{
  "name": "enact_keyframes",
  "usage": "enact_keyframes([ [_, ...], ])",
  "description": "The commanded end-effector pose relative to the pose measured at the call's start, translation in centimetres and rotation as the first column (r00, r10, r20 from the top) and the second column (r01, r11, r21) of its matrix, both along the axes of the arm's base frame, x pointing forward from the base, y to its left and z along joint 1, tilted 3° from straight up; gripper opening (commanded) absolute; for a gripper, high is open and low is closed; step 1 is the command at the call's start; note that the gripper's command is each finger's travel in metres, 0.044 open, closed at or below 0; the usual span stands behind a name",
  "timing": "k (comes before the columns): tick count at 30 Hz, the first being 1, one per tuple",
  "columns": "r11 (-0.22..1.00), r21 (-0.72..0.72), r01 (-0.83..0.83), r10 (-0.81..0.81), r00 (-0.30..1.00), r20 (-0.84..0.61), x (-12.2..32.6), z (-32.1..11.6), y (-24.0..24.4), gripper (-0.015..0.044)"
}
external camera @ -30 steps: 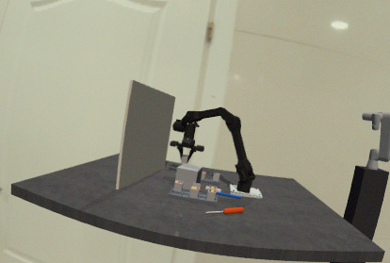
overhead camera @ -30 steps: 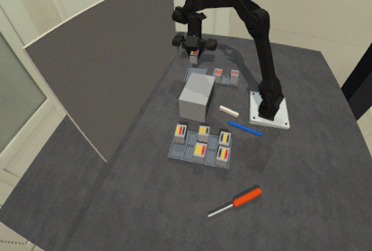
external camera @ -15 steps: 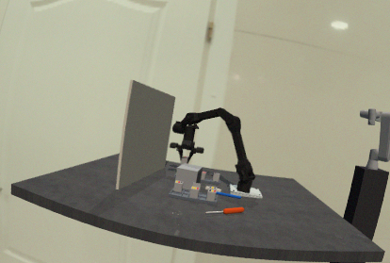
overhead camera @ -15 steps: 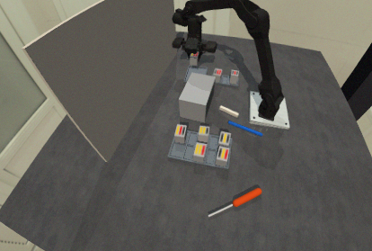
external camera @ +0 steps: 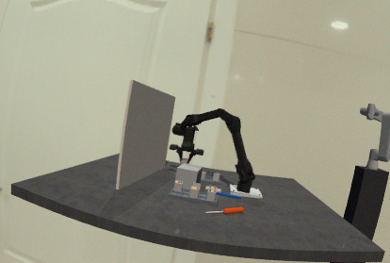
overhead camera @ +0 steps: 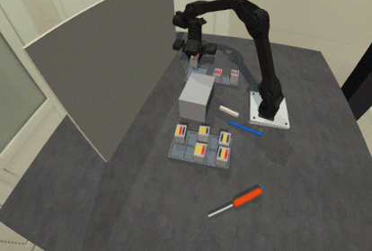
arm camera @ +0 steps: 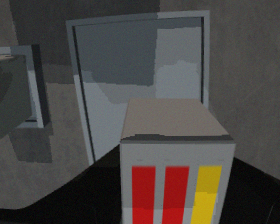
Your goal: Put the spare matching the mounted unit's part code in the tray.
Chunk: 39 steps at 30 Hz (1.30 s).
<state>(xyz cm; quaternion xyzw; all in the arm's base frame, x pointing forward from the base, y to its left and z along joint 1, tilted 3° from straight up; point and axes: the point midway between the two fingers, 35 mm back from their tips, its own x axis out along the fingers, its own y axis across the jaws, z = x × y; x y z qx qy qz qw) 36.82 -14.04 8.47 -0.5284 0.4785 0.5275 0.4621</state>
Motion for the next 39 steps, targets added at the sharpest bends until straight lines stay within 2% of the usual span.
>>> enact_keyframes([
  [1, 1.0, -0.002, -0.005, 0.005, 1.0, -0.003, -0.1, -0.3, 0.0, 0.0],
  [39, 1.0, -0.001, -0.004, 0.004, 1.0, -0.006, -0.5, -2.9, 0.1, 0.0],
])
